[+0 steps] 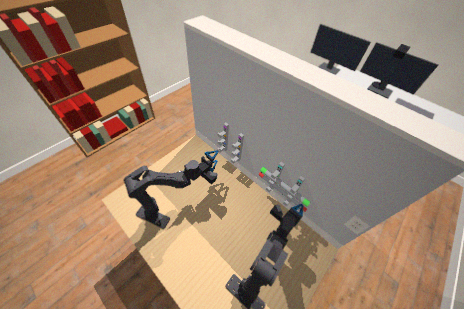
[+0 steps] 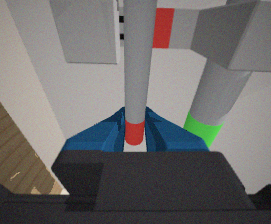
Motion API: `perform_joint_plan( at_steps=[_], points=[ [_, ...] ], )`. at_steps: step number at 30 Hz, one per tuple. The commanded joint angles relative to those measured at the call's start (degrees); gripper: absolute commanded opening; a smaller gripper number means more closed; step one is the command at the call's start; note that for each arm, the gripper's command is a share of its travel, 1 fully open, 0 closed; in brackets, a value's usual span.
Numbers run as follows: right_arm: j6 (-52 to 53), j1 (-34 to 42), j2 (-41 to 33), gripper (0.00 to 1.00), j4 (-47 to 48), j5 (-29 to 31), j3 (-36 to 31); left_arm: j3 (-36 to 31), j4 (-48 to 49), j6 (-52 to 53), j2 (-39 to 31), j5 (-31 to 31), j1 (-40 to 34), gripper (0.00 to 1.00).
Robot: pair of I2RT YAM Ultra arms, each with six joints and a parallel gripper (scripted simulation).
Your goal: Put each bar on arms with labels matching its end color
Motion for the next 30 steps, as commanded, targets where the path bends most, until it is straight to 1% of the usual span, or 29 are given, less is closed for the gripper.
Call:
perform_joint_plan(
  at_steps=[1,30],
  points=[
    [1.1,-0.3,0.0,0.0,3.4,-0.3,-0.4,-0.3,0.8,-0.7,-1.5,0.5,0.4,1.0],
    [1.1,-0.3,2.1,0.0,6.4,-0.3,-1.2,-0.3,0.8,-0.7,-1.5,0.5,0.4,1.0]
  ],
)
